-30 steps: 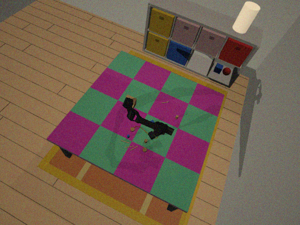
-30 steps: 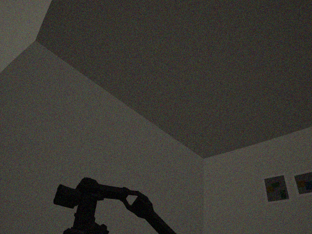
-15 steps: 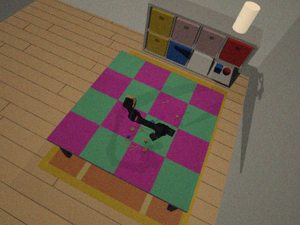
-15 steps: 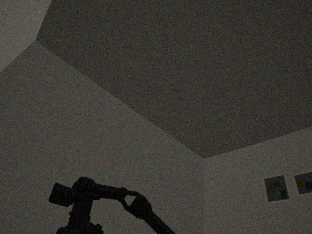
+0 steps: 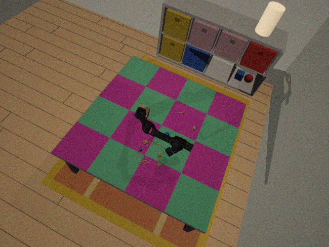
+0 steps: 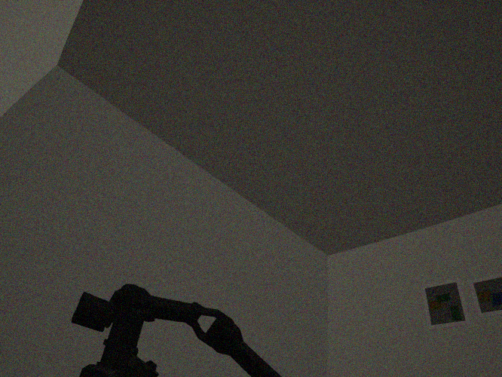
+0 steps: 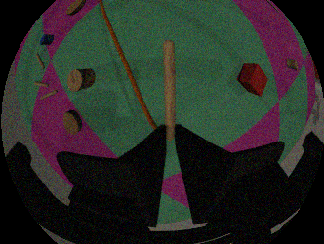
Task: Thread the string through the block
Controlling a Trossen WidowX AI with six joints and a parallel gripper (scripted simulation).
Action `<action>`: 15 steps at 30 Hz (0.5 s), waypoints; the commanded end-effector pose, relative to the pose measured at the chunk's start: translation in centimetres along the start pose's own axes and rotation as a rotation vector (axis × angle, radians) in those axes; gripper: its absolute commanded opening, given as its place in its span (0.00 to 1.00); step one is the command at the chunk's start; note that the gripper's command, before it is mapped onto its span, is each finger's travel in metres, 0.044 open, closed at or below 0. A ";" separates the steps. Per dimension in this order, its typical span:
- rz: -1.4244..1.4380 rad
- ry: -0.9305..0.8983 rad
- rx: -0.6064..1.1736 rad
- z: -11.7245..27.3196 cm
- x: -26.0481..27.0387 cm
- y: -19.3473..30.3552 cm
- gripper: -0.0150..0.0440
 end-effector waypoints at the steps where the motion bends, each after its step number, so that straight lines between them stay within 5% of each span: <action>1: -0.002 0.002 0.021 0.2 -0.1 0.7 0.25; 15: -0.002 0.003 0.028 -0.4 -0.6 0.5 0.25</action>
Point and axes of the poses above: the point midway between the two fingers, 35 mm back from their tips, its own z axis back along the fingers, its own x axis across the jaws, y = z × x, the point moved 2 cm from there along z, back along the fingers, and after that the axes turned 13 degrees about -z, right-handed, at the moved point
